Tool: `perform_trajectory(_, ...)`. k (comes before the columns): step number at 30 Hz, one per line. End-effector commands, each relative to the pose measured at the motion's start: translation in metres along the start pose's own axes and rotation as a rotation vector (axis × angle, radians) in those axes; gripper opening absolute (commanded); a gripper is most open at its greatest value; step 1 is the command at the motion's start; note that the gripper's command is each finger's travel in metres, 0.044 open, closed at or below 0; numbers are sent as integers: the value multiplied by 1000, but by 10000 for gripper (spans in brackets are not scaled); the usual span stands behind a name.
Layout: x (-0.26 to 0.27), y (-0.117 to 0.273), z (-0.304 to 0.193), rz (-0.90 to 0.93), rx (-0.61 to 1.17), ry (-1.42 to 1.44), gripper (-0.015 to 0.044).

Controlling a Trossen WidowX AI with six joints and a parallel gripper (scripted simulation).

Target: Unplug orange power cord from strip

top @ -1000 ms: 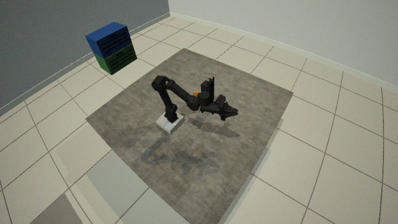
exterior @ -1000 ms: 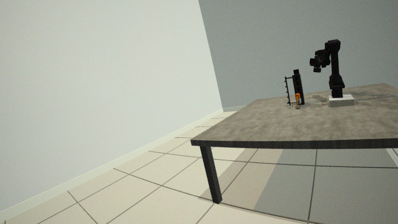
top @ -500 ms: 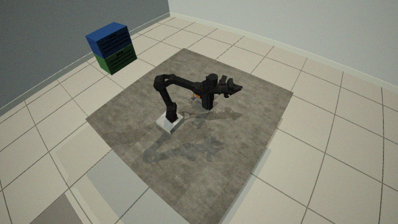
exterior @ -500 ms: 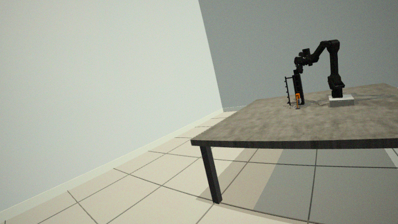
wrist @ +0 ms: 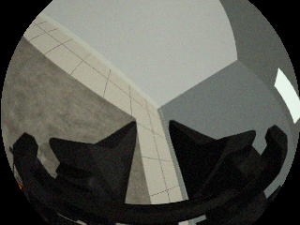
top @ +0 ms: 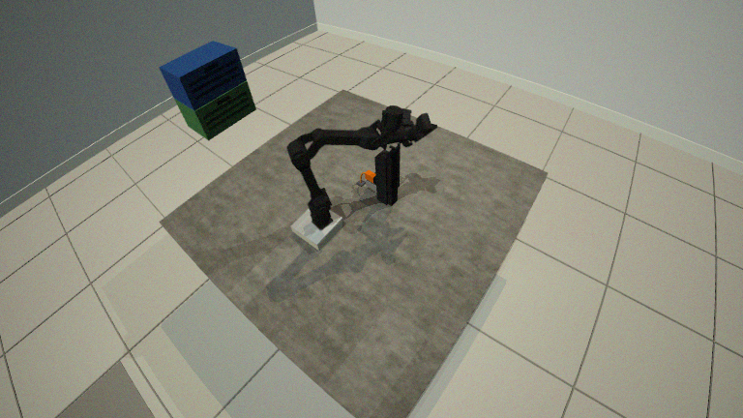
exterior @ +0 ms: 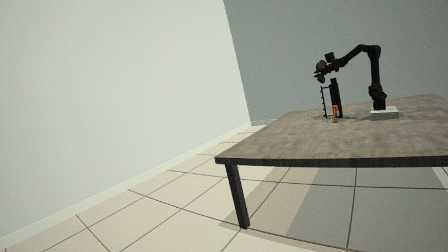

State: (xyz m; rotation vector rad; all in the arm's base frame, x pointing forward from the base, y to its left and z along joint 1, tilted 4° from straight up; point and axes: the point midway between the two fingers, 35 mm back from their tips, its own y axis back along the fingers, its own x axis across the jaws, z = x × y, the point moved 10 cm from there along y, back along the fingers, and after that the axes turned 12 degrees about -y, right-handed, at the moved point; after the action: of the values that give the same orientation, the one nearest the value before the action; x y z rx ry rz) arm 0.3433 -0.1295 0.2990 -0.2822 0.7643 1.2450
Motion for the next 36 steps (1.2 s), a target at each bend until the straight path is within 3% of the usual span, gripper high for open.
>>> perform_trajectory(1, 24, 0, 32, 94, -36, -33, 160)
perform_trajectory(11, 84, 8, 47, 363, 42, 82, 160)
perform_trajectory(18, 153, 38, 38, 743, 177, 356, 160)
perform_trajectory(28, 210, 84, 2, 1362, 408, 835, 160)
perform_trajectory(36, 212, 87, 0, 1407, 422, 863, 160)
